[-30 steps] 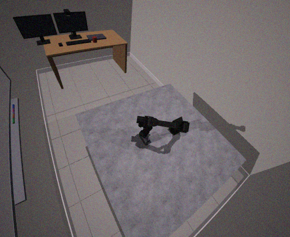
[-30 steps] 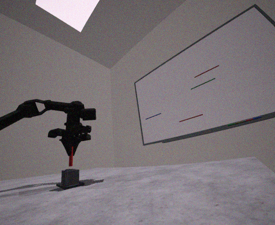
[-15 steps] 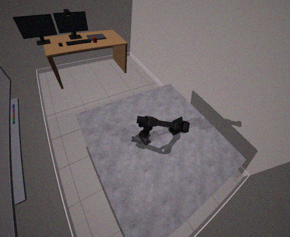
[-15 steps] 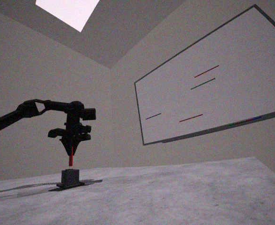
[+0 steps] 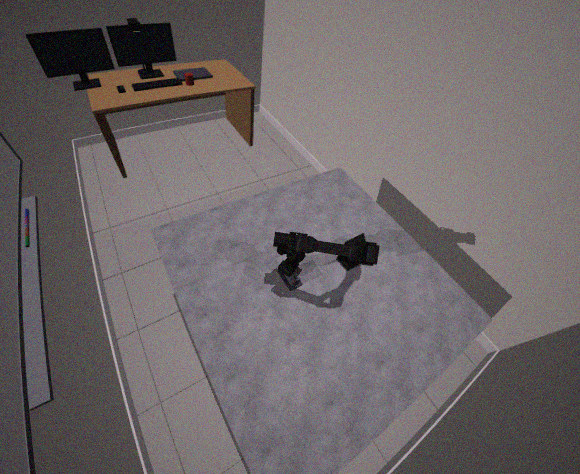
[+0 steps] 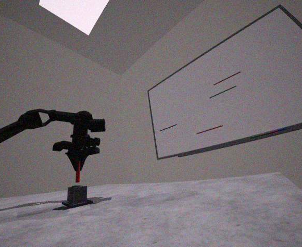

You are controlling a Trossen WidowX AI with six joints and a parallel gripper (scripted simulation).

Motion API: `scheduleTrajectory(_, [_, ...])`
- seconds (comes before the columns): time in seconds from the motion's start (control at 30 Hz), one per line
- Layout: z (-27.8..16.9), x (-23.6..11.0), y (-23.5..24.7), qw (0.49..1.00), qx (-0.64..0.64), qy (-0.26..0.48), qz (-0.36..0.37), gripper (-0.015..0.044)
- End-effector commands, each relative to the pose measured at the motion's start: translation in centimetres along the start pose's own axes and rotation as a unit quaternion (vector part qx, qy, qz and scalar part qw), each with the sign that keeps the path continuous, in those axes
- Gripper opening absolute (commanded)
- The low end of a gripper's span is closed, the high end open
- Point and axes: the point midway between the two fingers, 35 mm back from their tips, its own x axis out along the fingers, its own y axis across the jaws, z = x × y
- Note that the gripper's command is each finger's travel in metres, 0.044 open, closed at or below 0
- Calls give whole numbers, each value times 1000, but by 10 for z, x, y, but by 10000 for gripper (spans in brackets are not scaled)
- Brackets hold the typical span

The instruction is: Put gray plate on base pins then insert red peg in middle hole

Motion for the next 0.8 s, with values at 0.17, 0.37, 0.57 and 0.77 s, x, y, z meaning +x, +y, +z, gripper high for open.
scheduleTrajectory(0.17, [0, 0, -2, 1000, 0, 0, 0, 0])
scheduleTrajectory(0.37, [1, 0, -4, 1000, 0, 0, 0, 0])
scheduleTrajectory(0.57, [0, 0, -4, 1000, 0, 0, 0, 0])
scheduleTrajectory(0.77, [0, 0, -5, 1000, 0, 0, 0, 0])
